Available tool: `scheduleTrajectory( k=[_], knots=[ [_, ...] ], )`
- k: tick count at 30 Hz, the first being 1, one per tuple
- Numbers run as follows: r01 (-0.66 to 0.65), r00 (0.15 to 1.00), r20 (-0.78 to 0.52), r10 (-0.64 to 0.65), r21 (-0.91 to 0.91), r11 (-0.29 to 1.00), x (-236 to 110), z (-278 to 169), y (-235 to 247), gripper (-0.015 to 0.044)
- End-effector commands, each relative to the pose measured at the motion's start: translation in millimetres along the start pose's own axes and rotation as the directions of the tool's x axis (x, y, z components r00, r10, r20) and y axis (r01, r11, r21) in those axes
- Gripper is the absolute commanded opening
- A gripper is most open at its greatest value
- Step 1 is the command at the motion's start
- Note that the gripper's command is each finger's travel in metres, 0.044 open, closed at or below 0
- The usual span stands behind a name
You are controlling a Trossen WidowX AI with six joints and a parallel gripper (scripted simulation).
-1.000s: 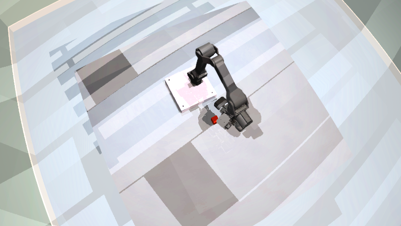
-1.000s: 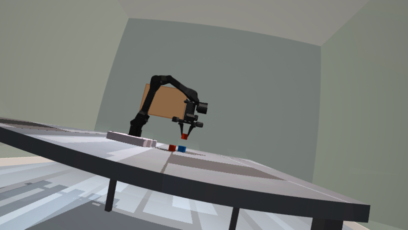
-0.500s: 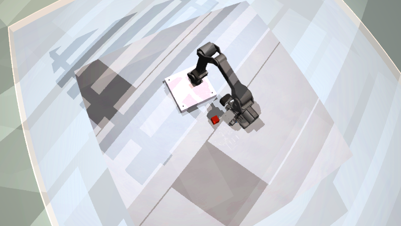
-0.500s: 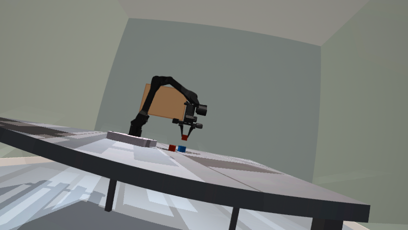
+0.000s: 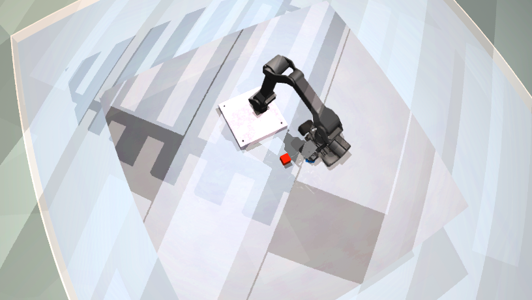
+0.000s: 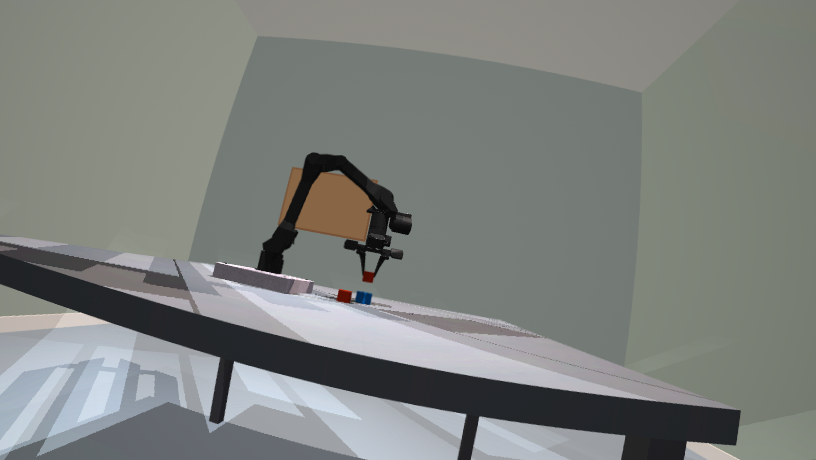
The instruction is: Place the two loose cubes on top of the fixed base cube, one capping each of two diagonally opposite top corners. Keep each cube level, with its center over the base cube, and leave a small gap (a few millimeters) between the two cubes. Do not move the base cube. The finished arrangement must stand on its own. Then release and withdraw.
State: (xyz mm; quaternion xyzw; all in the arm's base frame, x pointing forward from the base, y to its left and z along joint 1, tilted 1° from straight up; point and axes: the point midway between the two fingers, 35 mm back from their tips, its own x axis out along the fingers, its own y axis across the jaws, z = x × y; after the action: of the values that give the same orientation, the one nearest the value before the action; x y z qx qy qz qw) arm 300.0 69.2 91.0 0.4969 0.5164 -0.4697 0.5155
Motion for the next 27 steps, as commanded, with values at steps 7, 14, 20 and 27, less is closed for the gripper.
scheduleTrajectory(
  k=[7,14,20,27],
  knots=[
    [0.002,1.000,0.005,-0.002,0.024,1.000,3.7,-10.0,-2.4,0.0105],
    [0.002,1.000,0.005,-0.002,0.024,1.000,3.7,-10.0,-2.4,0.0105],
    [0.002,1.000,0.005,-0.002,0.024,1.000,12.9,-10.1,-2.2,0.0105],
    [0.002,1.000,0.005,-0.002,0.024,1.000,27.3,-10.1,-2.6,0.0105]
  ],
)
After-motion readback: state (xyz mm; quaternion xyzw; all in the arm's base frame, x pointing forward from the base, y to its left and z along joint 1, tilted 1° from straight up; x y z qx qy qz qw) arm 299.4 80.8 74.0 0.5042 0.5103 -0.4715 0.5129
